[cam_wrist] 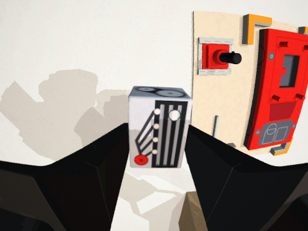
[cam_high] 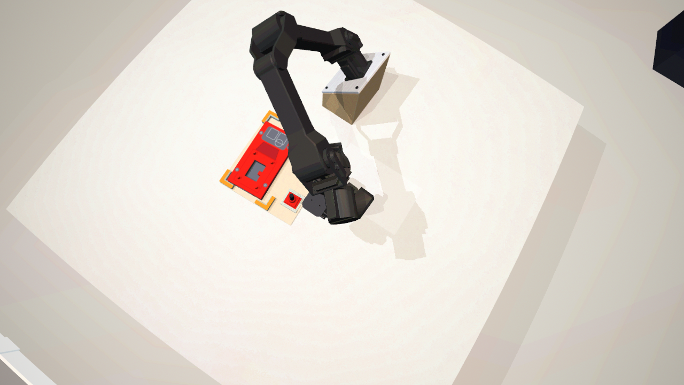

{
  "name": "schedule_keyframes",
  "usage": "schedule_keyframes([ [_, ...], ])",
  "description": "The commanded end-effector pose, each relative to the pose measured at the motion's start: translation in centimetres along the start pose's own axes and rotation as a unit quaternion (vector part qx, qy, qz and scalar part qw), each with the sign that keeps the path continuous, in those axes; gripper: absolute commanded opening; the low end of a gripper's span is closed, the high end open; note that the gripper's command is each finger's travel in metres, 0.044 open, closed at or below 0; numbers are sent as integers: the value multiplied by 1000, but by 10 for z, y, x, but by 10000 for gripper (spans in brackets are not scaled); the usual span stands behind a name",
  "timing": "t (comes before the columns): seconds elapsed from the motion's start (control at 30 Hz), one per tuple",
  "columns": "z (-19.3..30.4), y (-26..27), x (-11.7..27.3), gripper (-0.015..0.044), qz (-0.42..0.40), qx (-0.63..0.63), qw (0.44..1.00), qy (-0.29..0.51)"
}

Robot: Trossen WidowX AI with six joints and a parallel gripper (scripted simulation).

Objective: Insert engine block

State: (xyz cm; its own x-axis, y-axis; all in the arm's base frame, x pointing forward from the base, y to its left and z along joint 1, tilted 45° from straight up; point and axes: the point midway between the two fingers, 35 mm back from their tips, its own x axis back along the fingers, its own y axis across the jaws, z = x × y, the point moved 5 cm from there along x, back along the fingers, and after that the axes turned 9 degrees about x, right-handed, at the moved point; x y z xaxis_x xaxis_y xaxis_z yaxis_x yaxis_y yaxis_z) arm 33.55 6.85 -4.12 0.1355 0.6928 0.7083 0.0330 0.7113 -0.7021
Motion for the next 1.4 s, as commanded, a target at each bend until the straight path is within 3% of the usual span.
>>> schedule_keyframes([
  [0.0,1,0,17,0,-3,-2,1000,-3],
  [0.2,1,-2,21,0,-3,-13,1000,-3],
  [0.7,-14,-37,10,0,-14,-264,965,-1],
  [1.37,-26,-88,-8,0,-21,-572,820,5],
])
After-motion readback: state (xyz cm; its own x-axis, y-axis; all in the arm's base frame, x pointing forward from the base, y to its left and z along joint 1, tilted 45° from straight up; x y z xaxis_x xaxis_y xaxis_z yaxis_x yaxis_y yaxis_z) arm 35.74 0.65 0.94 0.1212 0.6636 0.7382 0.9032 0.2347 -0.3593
